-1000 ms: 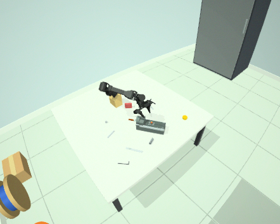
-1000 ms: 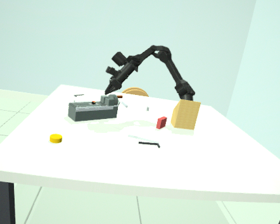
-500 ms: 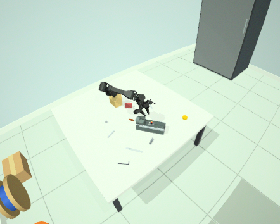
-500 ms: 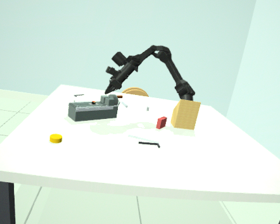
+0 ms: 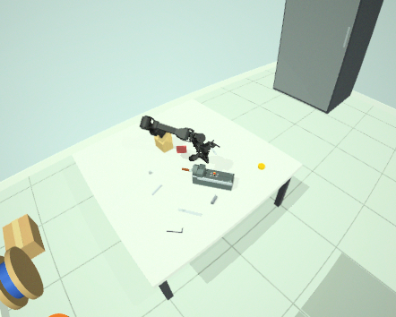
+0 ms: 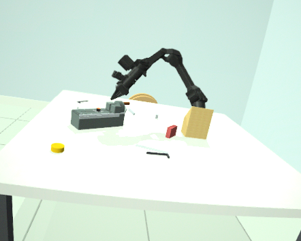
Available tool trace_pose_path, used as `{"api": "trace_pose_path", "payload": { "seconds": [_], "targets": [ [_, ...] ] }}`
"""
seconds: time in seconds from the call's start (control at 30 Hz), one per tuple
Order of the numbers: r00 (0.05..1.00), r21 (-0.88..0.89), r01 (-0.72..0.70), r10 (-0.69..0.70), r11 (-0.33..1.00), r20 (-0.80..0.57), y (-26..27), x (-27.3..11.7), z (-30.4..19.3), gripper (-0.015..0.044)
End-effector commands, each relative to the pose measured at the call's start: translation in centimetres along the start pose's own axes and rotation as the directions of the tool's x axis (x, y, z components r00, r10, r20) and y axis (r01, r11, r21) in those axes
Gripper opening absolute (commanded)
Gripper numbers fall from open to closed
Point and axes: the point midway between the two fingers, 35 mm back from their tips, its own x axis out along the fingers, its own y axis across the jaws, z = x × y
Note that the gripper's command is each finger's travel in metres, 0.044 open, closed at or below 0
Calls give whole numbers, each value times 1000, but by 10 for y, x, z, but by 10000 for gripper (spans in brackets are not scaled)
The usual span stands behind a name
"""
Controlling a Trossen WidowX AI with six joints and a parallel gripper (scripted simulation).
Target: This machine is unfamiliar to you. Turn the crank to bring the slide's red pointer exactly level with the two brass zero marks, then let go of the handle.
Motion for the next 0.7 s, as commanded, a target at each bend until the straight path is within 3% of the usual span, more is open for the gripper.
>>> {"api": "trace_pose_path", "payload": {
  "seconds": [0.0,0.27,0.67],
  "targets": [
    [1000,0,0,0,1000,0,0,0,0,0],
    [1000,0,0,0,1000,0,0,0,0,0],
    [1000,0,0,0,1000,0,0,0,0,315]
  ]
}}
